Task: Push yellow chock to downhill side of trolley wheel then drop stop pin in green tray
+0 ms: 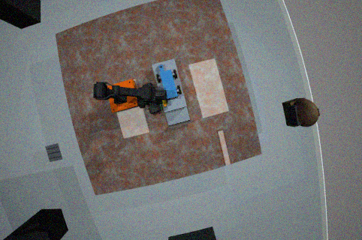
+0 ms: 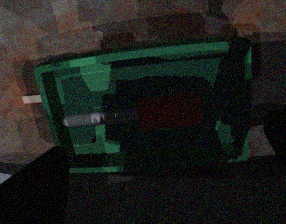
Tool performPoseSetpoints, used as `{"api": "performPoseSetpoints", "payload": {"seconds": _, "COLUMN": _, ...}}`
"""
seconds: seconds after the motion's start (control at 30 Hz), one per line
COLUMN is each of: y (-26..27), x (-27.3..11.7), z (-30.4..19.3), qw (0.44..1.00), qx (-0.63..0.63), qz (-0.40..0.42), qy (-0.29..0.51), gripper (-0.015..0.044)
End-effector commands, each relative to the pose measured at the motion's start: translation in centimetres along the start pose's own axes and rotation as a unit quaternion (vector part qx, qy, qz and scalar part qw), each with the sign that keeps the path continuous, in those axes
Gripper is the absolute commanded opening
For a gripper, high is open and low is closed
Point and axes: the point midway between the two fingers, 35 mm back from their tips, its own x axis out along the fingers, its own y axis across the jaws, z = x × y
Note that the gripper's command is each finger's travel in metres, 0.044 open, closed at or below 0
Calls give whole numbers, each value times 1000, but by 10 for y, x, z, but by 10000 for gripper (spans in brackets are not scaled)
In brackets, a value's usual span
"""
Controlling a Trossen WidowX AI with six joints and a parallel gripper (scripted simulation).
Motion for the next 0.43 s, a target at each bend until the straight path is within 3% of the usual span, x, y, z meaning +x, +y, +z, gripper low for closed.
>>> {"api": "performPoseSetpoints", "payload": {"seconds": 0.0, "y": 3, "x": -11, "z": -2, "qw": 1000, "qx": -1, "qz": 3, "qy": 6, "gripper": 440}}
{"api": "performPoseSetpoints", "payload": {"seconds": 0.4, "y": 10, "x": -50, "z": -4, "qw": 1000, "qx": -1, "qz": 3, "qy": 6, "gripper": 440}}
